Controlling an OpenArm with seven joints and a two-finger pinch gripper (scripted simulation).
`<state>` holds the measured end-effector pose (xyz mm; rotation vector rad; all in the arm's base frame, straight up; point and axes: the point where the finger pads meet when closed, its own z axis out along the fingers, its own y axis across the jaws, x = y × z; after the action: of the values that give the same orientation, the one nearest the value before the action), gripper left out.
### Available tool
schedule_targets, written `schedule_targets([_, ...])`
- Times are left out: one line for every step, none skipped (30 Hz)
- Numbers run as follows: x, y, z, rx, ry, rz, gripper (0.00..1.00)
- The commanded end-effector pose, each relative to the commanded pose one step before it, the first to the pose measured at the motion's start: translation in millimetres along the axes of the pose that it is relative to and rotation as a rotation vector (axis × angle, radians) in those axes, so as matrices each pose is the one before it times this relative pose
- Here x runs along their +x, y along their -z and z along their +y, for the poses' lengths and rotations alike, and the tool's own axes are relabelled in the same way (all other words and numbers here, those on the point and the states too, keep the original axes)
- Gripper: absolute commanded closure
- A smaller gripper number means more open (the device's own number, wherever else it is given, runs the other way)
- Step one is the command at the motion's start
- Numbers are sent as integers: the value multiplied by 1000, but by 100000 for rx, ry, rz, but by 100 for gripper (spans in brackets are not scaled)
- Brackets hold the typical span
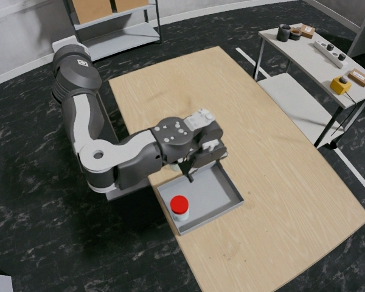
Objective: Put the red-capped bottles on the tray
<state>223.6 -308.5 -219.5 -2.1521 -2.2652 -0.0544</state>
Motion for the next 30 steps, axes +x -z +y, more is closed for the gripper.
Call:
schedule_targets([-314, 3936, 1660, 1115, -668, -918, 48])
schedule_targets([0, 0, 0, 0, 0, 0, 48])
schedule_targets([0, 0, 0, 0, 0, 0, 48])
schedule_targets([0, 0, 0, 0, 0, 0, 48])
schedule_targets([0, 0, 0, 0, 0, 0, 48])
schedule_targets([0, 0, 0, 0, 0, 0, 48])
schedule_targets([0, 0, 0, 0, 0, 0, 48])
schedule_targets([0, 0, 0, 0, 0, 0, 48])
schedule_targets([1402, -399, 1341, -601, 515, 483, 48])
schedule_targets([0, 0, 0, 0, 0, 0, 48])
schedule_targets([0, 0, 0, 0, 0, 0, 48])
schedule_targets([0, 0, 0, 0, 0, 0, 48])
schedule_targets([0, 0, 0, 0, 0, 0, 48])
schedule_targets([0, 0, 0, 0, 0, 0, 48])
schedule_targets([0, 0, 0, 0, 0, 0, 48])
schedule_targets([0, 0, 0, 0, 0, 0, 48])
schedule_targets([0, 0, 0, 0, 0, 0, 48])
schedule_targets([0, 0, 0, 0, 0, 0, 48])
schedule_targets([0, 0, 0, 0, 0, 0, 48])
schedule_targets([0, 0, 0, 0, 0, 0, 48])
schedule_targets([0, 0, 0, 0, 0, 0, 48])
schedule_targets([0, 0, 0, 0, 0, 0, 48])
schedule_targets([0, 0, 0, 0, 0, 0, 48])
schedule_targets([0, 0, 0, 0, 0, 0, 48])
schedule_targets([0, 0, 0, 0, 0, 0, 48])
schedule_targets([-43, 0, -101, 62, -12, -27, 48])
schedule_targets([0, 0, 0, 0, 0, 0, 48])
schedule_targets([0, 0, 0, 0, 0, 0, 48])
schedule_targets([0, 0, 0, 0, 0, 0, 48])
schedule_targets([0, 0, 0, 0, 0, 0, 48])
